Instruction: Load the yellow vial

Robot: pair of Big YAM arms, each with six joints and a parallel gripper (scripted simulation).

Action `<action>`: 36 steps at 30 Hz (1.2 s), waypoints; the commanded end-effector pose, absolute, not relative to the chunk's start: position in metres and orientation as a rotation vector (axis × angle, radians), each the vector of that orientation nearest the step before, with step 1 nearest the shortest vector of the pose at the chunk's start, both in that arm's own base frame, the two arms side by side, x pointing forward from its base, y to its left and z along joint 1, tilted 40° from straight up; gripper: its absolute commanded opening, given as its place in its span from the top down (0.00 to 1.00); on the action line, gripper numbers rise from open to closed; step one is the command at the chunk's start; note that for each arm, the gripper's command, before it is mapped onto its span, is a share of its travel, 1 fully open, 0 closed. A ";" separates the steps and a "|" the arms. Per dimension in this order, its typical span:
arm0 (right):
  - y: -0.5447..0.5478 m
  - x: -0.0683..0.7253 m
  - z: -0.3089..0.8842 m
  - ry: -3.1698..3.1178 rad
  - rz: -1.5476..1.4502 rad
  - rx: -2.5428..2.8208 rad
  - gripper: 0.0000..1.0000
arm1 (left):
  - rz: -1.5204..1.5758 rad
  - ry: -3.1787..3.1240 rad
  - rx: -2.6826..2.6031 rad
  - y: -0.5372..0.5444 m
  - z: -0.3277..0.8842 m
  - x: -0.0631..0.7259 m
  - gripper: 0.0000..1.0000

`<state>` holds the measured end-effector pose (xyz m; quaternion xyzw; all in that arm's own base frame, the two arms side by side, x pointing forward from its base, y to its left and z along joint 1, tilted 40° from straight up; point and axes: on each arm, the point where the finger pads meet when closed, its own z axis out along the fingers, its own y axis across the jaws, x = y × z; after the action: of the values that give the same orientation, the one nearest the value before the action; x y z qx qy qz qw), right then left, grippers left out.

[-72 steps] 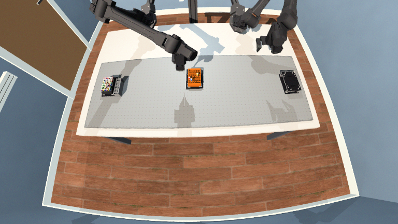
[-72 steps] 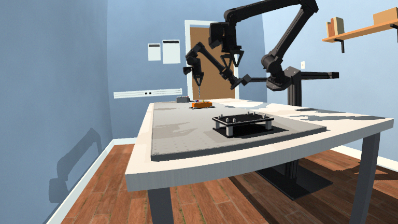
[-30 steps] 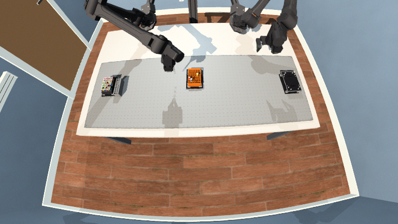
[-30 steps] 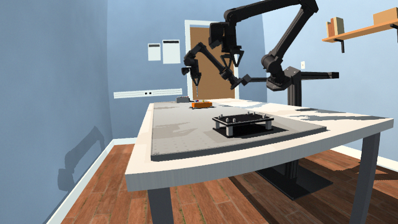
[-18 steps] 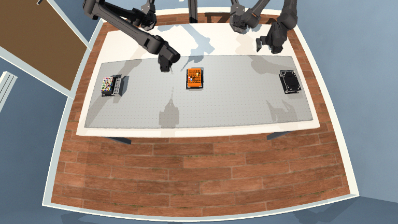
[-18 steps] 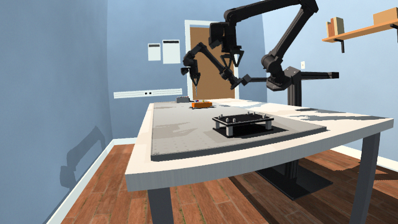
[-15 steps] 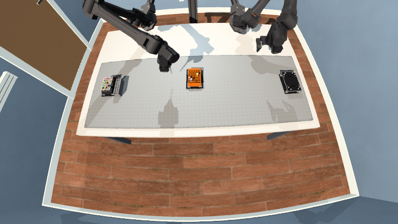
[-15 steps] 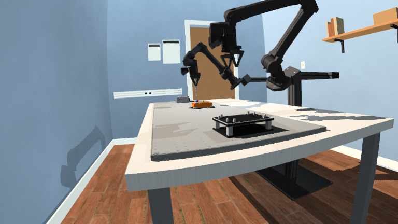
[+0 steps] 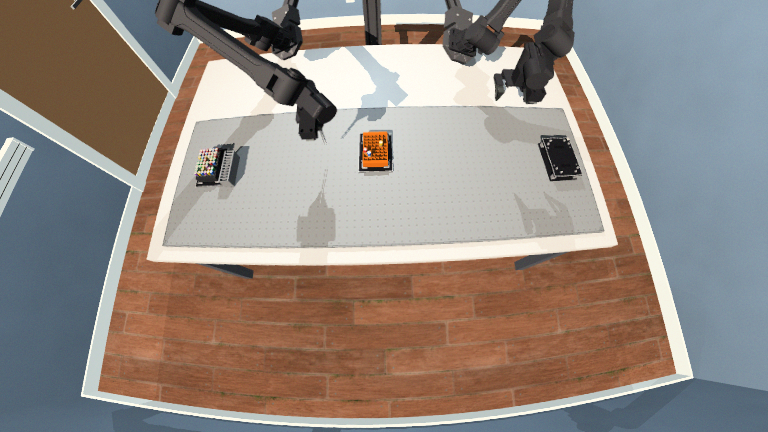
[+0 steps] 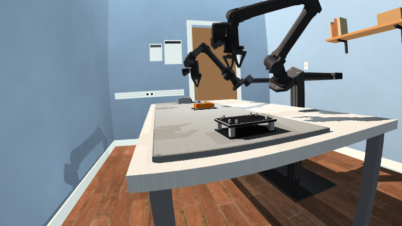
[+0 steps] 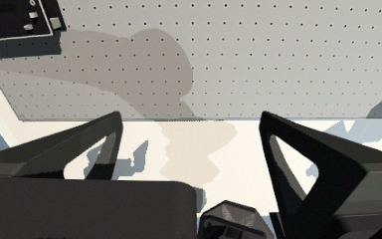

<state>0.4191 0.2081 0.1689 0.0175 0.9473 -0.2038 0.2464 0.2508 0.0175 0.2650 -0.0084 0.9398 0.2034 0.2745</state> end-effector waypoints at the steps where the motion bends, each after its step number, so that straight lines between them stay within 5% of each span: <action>1: 0.199 0.422 0.180 2.572 -0.535 0.059 0.93 | 0.531 2.501 -0.042 0.015 0.277 0.255 0.00; 36: 0.151 0.416 0.200 2.572 -0.540 0.058 0.93 | 0.531 2.501 -0.042 0.015 0.277 0.255 0.00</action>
<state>0.4125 0.1592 0.1890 0.0180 0.9476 -0.2047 0.2448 0.2508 0.0175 0.2650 -0.0084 0.9398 0.2034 0.2745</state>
